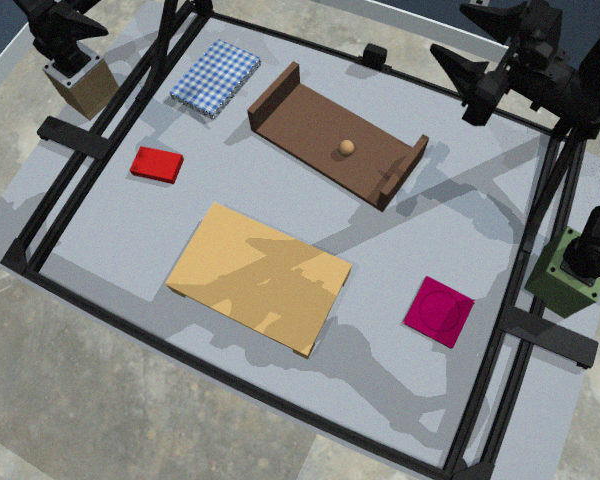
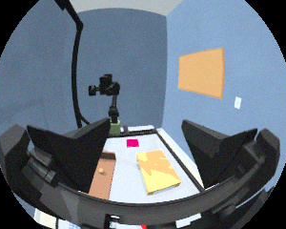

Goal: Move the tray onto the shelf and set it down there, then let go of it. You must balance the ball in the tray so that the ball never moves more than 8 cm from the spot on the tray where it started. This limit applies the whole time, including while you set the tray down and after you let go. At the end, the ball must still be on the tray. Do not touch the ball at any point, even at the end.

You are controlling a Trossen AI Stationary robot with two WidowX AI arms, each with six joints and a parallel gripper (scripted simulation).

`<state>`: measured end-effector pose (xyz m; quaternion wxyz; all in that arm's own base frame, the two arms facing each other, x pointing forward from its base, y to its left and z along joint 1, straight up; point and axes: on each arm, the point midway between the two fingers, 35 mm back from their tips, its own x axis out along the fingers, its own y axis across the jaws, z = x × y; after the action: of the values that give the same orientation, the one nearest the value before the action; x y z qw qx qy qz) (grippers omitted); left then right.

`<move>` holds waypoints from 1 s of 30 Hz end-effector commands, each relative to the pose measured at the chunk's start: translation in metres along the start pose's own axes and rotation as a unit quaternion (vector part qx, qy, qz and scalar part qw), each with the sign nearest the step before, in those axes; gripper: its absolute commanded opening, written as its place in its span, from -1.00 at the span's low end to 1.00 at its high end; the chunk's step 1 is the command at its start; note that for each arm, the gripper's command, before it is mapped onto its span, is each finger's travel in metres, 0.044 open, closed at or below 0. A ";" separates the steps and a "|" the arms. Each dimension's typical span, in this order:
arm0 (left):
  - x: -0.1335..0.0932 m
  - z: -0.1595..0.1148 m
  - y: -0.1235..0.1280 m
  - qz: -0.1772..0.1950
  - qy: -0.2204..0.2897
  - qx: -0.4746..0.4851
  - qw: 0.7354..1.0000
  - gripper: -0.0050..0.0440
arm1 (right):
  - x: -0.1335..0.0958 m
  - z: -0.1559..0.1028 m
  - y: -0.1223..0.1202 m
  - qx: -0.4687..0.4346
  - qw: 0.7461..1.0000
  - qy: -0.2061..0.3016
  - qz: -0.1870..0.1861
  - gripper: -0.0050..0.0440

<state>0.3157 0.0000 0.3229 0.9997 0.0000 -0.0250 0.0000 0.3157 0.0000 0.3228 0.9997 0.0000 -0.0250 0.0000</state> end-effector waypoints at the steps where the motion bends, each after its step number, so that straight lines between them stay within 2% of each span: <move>1: 0.000 0.000 0.000 0.000 0.000 0.000 1.000 0.84 | 0.000 0.000 0.000 0.000 1.000 0.000 0.000 0.84; 22: 0.002 -0.002 0.000 0.000 0.005 -0.005 1.000 0.84 | 0.002 -0.001 0.001 0.007 1.000 0.005 0.002 0.84; 26: 0.008 -0.011 -0.001 0.000 0.028 -0.026 0.999 0.84 | 0.010 -0.007 0.006 0.036 0.999 0.027 0.009 0.84; 30: 0.020 -0.029 -0.002 0.002 0.075 -0.068 0.995 0.84 | 0.025 -0.019 0.018 0.093 0.993 0.074 0.020 0.84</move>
<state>0.3259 -0.0013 0.3060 0.9992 -0.0375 0.0166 -0.0013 0.3292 0.0095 0.3098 0.9983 0.0535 0.0176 0.0134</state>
